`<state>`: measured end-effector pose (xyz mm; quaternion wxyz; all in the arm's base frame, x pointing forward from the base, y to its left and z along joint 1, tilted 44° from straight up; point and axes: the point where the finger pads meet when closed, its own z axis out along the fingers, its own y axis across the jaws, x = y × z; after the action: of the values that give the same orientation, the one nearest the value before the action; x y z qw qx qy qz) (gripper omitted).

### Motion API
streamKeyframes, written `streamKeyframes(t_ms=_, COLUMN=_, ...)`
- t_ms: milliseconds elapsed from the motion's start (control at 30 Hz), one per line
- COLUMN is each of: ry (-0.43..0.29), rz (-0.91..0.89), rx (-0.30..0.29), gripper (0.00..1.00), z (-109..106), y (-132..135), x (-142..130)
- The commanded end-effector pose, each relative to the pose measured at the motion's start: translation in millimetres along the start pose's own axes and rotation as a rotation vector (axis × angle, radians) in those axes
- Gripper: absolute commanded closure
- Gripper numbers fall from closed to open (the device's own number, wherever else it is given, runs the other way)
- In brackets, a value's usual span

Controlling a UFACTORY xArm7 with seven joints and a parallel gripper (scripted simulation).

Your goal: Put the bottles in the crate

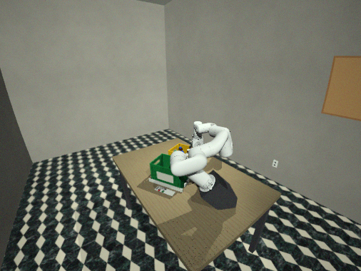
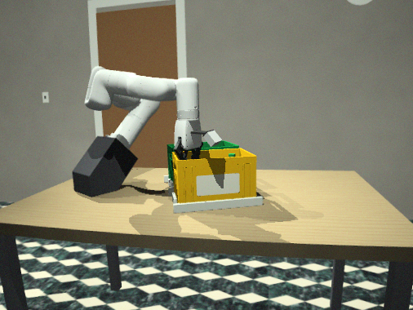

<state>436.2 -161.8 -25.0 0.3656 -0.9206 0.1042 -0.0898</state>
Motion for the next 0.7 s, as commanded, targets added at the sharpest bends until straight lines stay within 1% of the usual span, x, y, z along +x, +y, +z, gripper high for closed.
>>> streamKeyframes(t_ms=0, ry=0.004, rz=0.000, rx=-0.002, gripper=0.35, z=-2.0, y=0.5, x=1.0)
streamKeyframes(t_ms=33, ry=0.004, rz=0.000, rx=-0.002, gripper=0.35, z=-2.0, y=0.5, x=1.0)
streamKeyframes(t_ms=67, ry=0.004, rz=0.000, rx=-0.002, gripper=1.00, z=-5.3, y=0.5, x=0.9)
streamKeyframes(t_ms=667, ry=0.004, rz=0.000, rx=-0.002, gripper=1.00, z=-5.4, y=0.5, x=1.0)
